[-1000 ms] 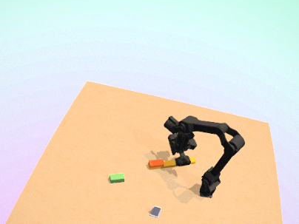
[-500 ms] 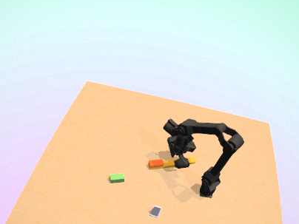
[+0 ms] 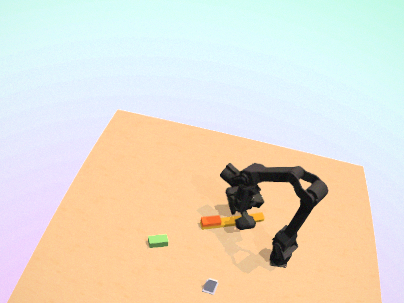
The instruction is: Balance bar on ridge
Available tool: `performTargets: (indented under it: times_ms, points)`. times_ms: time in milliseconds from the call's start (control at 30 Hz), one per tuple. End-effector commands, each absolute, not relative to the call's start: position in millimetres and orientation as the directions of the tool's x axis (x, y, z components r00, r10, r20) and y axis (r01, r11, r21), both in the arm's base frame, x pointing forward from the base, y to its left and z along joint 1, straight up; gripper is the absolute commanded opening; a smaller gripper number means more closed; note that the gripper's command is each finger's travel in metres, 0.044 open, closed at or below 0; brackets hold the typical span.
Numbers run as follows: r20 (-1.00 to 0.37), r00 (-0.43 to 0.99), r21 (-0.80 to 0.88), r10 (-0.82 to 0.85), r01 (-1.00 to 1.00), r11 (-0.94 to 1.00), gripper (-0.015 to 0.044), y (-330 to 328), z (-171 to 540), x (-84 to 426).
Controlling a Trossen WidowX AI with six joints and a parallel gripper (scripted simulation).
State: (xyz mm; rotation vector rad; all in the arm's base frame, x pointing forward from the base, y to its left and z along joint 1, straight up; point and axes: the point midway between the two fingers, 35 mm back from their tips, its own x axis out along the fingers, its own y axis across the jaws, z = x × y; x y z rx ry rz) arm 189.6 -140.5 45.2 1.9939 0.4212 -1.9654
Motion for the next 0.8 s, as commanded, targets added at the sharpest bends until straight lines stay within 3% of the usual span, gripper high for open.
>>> performTargets:
  times_ms: [0, 100, 333, 567, 667, 767]
  points:
    - [-1.0, 0.015, 0.016, -0.011, 0.413, -0.911, 0.0315, -141, 45, 190]
    - [-1.0, 0.015, 0.016, -0.011, 0.413, -0.911, 0.0315, -141, 45, 190]
    - [-1.0, 0.016, 0.013, -0.007, 0.417, -0.909, 0.0131, -140, 45, 190]
    - [-1.0, 0.016, 0.013, -0.007, 0.417, -0.909, 0.0085, -140, 45, 190]
    - [-1.0, 0.016, 0.014, -0.008, 0.416, -0.909, 0.0006, -141, 49, 190]
    - [-1.0, 0.016, 0.014, -0.008, 0.416, -0.909, 0.0, -142, 56, 191]
